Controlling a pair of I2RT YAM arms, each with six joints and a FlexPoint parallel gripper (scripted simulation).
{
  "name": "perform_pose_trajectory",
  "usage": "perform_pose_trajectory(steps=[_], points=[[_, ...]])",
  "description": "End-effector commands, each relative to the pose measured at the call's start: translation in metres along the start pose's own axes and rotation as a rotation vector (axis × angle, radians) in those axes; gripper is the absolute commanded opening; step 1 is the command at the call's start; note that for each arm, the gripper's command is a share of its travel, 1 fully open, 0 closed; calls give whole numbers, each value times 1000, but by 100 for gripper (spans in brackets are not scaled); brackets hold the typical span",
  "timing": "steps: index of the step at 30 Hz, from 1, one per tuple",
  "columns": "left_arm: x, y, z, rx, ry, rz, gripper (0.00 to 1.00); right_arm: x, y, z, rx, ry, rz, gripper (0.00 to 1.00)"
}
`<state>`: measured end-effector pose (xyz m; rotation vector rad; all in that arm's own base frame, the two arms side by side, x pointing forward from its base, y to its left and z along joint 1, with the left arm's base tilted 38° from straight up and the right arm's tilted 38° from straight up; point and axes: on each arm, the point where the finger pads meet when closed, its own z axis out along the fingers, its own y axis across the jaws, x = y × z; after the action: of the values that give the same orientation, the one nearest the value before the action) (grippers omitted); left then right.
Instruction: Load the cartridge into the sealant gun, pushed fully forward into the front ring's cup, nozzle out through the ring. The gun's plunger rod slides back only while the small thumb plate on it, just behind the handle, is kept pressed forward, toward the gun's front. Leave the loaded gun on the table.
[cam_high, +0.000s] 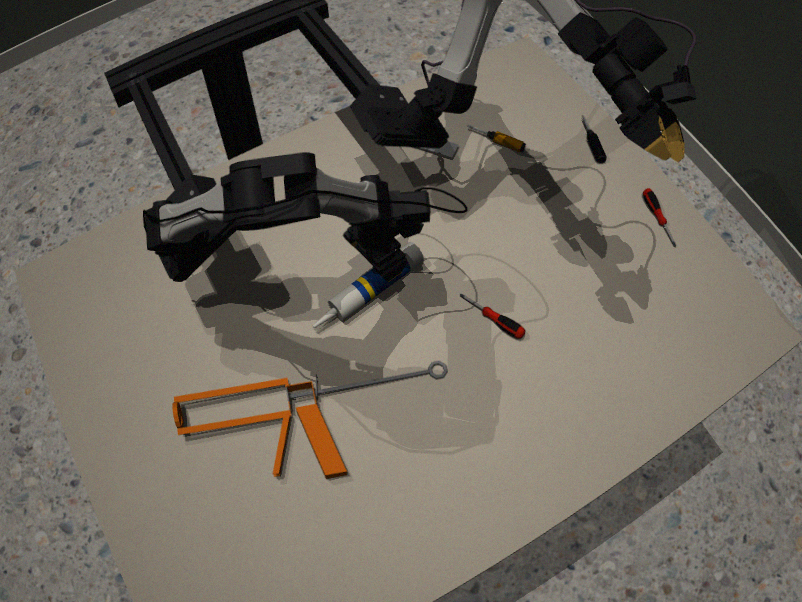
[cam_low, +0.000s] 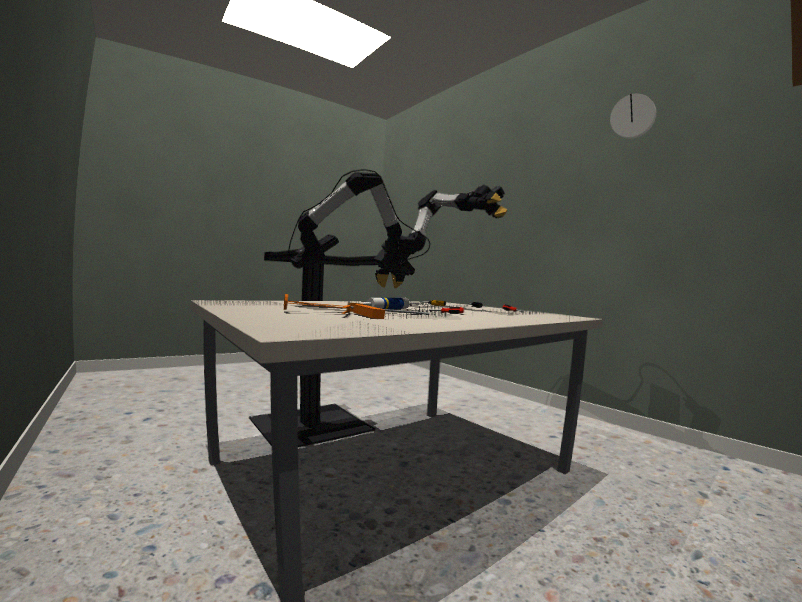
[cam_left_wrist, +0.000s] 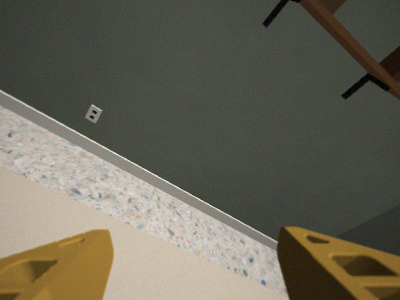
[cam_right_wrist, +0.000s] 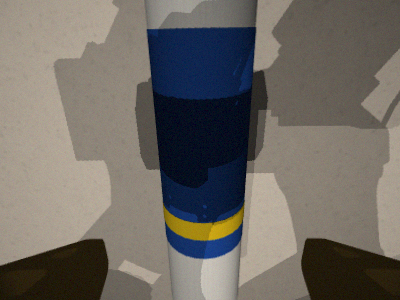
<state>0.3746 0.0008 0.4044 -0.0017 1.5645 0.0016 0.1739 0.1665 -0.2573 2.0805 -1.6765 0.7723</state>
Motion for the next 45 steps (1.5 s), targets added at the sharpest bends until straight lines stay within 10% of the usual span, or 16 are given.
perform_pose_trajectory(steps=[1,45], points=[[6,-5,3,6,17,7,68,6,4,19,-14,22,-6,74],[6,-5,3,6,17,7,68,3,1,70,-10,15,1,74]])
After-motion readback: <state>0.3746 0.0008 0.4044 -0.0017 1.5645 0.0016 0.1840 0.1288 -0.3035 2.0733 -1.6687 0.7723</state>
